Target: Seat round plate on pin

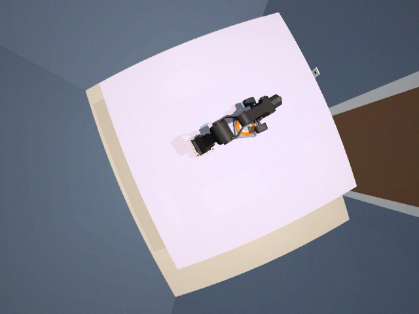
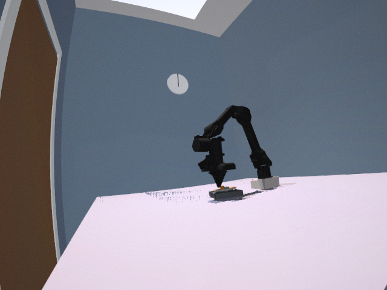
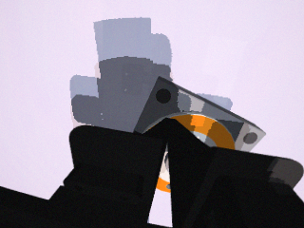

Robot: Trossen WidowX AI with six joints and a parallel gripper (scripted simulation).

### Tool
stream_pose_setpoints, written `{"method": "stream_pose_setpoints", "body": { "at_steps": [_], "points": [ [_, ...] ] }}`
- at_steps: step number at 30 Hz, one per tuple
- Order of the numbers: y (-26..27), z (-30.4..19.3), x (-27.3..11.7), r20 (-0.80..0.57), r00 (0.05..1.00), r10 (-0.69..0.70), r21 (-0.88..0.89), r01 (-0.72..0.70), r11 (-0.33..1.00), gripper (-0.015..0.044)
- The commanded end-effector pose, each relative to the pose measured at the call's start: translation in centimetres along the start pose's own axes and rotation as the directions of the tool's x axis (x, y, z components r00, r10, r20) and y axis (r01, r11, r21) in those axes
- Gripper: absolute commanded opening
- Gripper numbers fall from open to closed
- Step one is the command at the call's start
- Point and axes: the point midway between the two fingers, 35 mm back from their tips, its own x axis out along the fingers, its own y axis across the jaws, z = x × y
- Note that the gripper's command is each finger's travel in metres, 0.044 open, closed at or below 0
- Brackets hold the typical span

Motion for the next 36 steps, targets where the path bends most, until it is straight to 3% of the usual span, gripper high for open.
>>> {"method": "stream_pose_setpoints", "body": {
  "at_steps": [1,23,32,36],
  "points": [
    [0.6,-0.6,0.2,-0.009,1.0,0.005,0.0,-0.005,1.0,0.0],
    [2.1,-2.0,0.0,-0.01,1.0,0.007,-0.001,-0.007,1.0,0.0],
    [1.8,-2.0,-4.3,-0.01,1.0,0.007,-0.001,-0.007,1.0,0.0],
    [1.8,-1.8,-4.0,-0.002,1.0,0.003,-0.004,-0.003,1.0,0.0]
  ]
}}
